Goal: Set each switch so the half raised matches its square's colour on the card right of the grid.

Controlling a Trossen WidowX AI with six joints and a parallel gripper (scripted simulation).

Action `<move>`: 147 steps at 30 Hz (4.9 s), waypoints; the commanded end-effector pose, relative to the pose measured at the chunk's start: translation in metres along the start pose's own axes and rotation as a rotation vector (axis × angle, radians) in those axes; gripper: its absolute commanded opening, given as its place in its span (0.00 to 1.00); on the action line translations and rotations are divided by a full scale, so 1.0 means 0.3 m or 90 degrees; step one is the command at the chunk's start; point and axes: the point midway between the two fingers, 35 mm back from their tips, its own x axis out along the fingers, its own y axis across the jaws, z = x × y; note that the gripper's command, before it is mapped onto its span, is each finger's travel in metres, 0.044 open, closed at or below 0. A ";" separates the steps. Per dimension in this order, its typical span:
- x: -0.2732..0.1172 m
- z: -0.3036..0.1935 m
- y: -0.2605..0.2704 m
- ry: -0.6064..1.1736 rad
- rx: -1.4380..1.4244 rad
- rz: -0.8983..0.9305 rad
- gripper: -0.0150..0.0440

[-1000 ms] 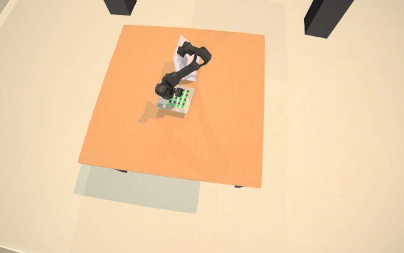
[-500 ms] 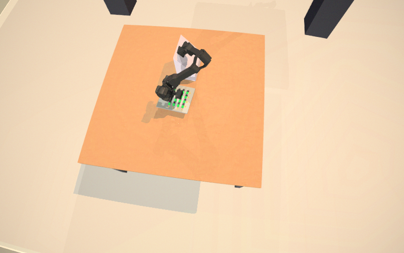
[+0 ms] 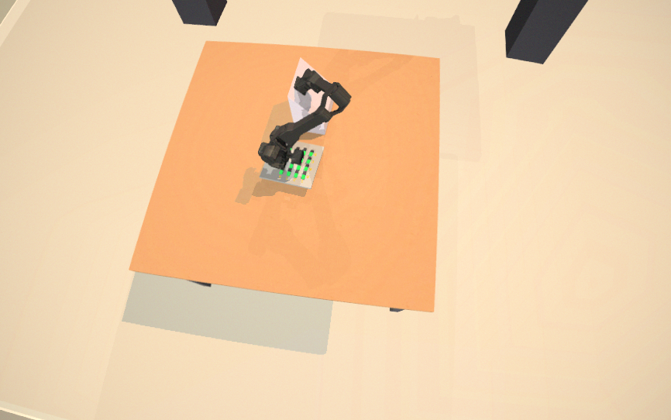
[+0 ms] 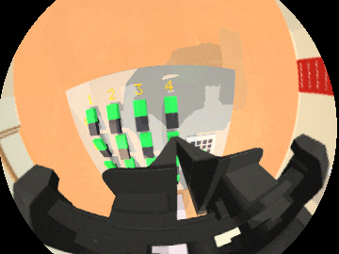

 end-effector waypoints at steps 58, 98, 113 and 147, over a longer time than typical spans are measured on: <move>-0.196 -0.052 0.031 -0.017 0.002 0.002 0.25; 0.008 -0.204 0.115 -0.031 0.005 0.005 0.25; 0.010 -0.204 0.115 -0.031 0.005 0.005 0.25; 0.026 -0.204 0.116 -0.031 0.005 0.005 0.25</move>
